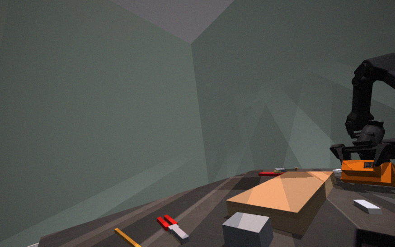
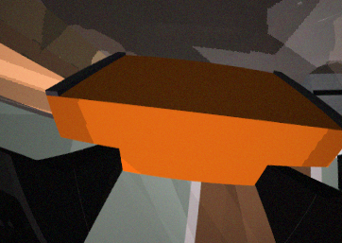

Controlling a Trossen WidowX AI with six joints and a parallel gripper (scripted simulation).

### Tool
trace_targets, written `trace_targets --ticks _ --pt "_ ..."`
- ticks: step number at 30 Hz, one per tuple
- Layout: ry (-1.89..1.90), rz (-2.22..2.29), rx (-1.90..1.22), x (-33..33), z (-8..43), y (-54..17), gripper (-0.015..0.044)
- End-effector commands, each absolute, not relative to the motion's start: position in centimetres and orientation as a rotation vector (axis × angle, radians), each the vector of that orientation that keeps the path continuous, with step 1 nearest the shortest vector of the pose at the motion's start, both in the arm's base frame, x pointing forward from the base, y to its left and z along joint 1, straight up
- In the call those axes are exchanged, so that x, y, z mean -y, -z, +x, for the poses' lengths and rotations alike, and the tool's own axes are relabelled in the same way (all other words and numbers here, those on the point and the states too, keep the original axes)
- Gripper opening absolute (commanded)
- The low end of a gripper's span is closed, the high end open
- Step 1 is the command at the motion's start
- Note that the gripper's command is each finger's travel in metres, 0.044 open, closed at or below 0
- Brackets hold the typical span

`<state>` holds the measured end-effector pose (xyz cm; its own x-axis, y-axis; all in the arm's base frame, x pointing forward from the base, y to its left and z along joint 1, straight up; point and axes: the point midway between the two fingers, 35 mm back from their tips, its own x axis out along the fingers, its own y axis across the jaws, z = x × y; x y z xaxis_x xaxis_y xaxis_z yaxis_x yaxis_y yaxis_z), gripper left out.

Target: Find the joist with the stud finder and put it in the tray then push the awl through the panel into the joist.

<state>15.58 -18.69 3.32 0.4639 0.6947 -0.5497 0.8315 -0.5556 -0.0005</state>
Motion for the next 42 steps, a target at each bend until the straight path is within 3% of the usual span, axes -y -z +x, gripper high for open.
trace_targets --ticks 1,13,42 --pt "0.699 2.466 -1.305 18.9 15.7 -3.5 0.0000" --pt "0.649 2.499 -1.296 17.4 16.7 -5.5 0.0000" --pt "0.655 2.485 -1.307 17.9 17.1 -2.2 0.0000"
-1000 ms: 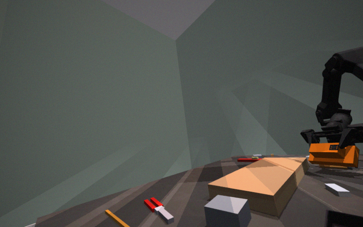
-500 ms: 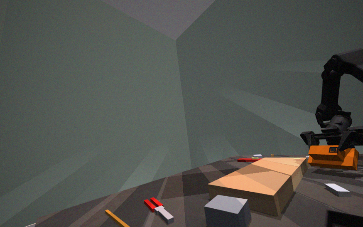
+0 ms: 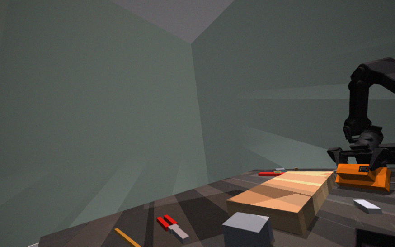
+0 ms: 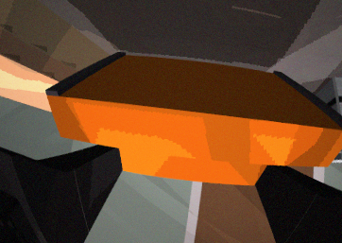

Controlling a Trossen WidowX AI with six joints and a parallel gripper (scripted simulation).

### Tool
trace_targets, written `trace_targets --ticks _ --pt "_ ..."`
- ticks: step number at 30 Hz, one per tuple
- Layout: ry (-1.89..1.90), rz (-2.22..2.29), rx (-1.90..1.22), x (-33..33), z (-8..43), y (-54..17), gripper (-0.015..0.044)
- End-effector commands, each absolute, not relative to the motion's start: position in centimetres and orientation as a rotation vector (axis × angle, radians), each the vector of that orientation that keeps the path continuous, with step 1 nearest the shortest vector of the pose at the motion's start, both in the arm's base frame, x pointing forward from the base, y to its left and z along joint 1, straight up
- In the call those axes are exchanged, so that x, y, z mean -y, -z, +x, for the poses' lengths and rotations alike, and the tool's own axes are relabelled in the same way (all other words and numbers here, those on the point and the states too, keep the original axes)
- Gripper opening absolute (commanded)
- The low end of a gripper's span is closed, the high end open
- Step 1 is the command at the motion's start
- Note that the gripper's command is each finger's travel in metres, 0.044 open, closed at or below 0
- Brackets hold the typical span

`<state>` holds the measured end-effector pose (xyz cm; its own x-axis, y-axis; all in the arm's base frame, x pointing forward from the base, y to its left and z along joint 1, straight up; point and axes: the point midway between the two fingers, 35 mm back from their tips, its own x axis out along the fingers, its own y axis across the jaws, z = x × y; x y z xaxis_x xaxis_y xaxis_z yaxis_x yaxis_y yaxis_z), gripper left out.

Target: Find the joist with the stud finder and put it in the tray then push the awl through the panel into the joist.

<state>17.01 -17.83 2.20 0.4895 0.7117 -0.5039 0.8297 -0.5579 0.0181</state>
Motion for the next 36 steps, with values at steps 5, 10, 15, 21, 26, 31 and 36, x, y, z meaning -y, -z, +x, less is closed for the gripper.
trace_targets --ticks 5,10,15,21,26,31,36 --pt "0.656 2.482 -1.309 18.0 17.3 -2.0 0.0000" --pt "0.656 2.479 -1.312 18.0 17.3 -1.8 0.0053" --pt "0.658 2.475 -1.319 17.8 17.2 -1.4 0.0184" --pt "0.659 2.474 -1.318 18.1 17.1 -1.2 0.0341" --pt "0.659 2.474 -1.318 18.3 17.0 -1.1 0.0378" --pt "0.659 2.474 -1.318 18.3 17.0 -1.1 0.0378" --pt "0.659 2.474 -1.318 18.3 17.0 -1.1 0.0378"
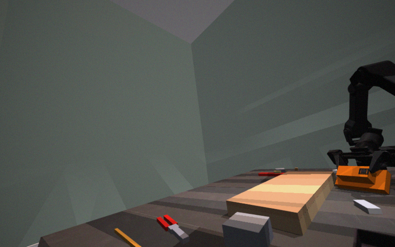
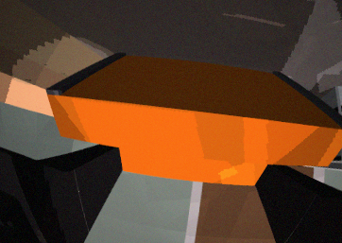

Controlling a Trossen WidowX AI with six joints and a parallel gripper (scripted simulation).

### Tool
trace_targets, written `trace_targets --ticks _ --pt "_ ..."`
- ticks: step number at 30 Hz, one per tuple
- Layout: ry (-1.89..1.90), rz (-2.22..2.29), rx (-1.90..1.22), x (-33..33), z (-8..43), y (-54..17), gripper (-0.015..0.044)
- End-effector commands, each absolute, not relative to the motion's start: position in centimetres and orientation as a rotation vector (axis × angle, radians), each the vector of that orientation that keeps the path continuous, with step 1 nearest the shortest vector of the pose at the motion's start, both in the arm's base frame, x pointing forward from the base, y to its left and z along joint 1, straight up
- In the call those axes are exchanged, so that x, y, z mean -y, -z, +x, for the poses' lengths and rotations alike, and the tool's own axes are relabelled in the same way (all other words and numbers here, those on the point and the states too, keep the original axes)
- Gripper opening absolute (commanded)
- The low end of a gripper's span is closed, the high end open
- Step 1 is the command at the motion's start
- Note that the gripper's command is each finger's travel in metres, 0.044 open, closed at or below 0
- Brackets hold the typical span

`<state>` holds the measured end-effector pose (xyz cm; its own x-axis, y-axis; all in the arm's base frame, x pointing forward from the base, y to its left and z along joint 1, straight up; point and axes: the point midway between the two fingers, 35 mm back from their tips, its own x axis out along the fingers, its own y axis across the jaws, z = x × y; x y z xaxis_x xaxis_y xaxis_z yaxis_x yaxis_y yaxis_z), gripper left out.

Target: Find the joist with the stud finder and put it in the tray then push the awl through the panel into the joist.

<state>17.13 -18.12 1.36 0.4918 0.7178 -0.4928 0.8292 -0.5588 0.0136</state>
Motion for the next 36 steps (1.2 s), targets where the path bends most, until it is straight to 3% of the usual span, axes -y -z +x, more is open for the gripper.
trace_targets --ticks 1,36 --pt "0.659 2.474 -1.318 18.32 16.96 -1.08 0.0378" --pt "0.660 2.474 -1.318 18.60 16.88 -1.01 0.0378"
